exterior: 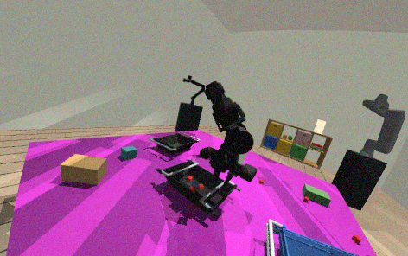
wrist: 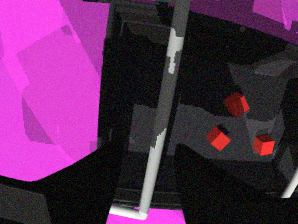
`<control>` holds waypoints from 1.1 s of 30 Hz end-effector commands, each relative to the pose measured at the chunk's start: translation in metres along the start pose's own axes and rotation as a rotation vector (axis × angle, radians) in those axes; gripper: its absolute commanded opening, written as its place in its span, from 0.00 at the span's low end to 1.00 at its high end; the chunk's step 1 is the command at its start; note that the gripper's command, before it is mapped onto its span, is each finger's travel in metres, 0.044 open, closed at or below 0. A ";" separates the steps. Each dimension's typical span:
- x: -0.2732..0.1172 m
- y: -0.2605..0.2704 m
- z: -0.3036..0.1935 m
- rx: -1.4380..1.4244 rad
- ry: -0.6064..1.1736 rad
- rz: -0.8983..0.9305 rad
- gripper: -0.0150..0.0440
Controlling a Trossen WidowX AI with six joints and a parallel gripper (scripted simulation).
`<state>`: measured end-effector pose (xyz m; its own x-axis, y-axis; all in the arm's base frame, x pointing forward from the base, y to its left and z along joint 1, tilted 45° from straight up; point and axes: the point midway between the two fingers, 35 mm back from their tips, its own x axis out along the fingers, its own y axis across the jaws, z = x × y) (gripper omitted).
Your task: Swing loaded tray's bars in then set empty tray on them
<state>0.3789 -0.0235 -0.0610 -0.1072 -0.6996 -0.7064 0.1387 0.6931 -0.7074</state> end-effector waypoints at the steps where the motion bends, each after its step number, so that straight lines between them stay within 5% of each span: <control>1: -0.022 0.003 0.005 -0.012 -0.010 0.006 0.70; 8: -0.121 0.003 0.003 -0.089 -0.034 0.010 1.00; 12: -0.149 0.000 -0.003 -0.111 -0.040 0.008 1.00; 22: -0.091 -0.111 0.007 0.515 0.035 0.099 1.00; 33: -0.045 -0.253 -0.053 1.431 0.121 0.138 1.00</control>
<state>0.3347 -0.1231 0.1312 -0.0865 -0.5838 -0.8073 0.9506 0.1943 -0.2423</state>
